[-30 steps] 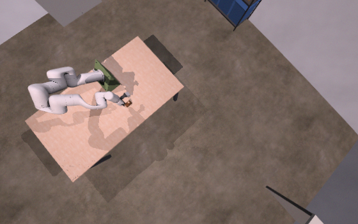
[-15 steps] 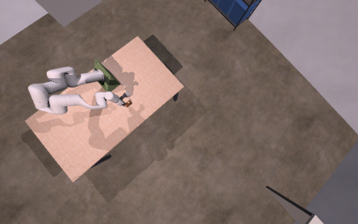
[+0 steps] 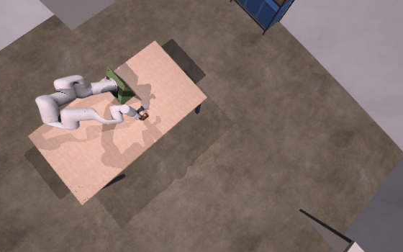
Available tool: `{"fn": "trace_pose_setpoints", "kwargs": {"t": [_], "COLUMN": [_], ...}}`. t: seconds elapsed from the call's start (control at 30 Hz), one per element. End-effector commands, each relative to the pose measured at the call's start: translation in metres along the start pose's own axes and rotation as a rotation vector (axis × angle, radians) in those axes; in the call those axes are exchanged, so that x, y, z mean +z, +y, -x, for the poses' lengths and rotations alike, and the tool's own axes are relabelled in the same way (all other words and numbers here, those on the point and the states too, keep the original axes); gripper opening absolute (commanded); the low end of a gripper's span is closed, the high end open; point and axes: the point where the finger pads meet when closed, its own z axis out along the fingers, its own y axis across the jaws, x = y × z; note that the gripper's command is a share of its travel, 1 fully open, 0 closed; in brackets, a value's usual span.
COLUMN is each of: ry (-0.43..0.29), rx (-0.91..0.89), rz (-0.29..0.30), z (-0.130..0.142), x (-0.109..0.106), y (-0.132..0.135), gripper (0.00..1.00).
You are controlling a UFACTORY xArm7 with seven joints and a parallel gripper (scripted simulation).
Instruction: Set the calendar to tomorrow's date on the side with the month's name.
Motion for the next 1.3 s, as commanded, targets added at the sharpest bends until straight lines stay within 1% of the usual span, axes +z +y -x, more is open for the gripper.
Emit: {"fn": "trace_pose_setpoints", "kwargs": {"t": [0.0, 0.17, 0.33, 1.27], "ry": [0.003, 0.003, 0.003, 0.003], "rx": [0.0, 0.0, 0.0, 0.0], "rz": [0.007, 0.007, 0.007, 0.007], "z": [-0.002, -0.002, -0.002, -0.002], "x": [0.008, 0.021, 0.027, 0.027], "y": [0.003, 0.003, 0.003, 0.003], "gripper": [0.27, 0.27, 0.27, 0.27]}}
